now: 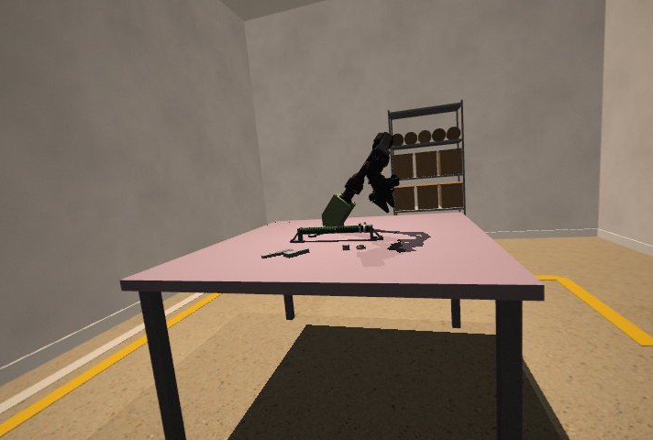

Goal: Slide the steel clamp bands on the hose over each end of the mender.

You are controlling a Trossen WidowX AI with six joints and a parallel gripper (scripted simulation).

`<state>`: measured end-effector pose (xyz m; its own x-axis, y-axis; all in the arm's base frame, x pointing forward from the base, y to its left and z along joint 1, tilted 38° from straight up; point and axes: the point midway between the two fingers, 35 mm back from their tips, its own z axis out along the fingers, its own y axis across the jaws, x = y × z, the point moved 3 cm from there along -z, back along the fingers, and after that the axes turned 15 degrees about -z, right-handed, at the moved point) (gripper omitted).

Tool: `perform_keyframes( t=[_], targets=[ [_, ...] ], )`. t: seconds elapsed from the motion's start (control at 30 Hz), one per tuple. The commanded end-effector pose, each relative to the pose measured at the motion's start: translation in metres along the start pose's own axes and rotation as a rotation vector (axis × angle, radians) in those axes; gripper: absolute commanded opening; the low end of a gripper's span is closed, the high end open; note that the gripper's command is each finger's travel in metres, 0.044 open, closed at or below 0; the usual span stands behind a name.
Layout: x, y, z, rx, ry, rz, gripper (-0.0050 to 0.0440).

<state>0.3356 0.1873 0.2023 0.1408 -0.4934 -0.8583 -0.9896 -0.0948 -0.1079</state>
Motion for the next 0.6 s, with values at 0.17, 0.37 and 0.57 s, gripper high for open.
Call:
perform_keyframes(
  t=[0.17, 0.37, 0.57],
  targets=[
    [0.135, 0.021, -0.047, 0.056, 0.243, -0.103, 0.044],
    [0.206, 0.065, -0.075, 0.011, 0.364, -0.149, 0.044],
    [0.225, 0.083, -0.083, -0.022, 0.39, -0.2, 0.044]
  ],
)
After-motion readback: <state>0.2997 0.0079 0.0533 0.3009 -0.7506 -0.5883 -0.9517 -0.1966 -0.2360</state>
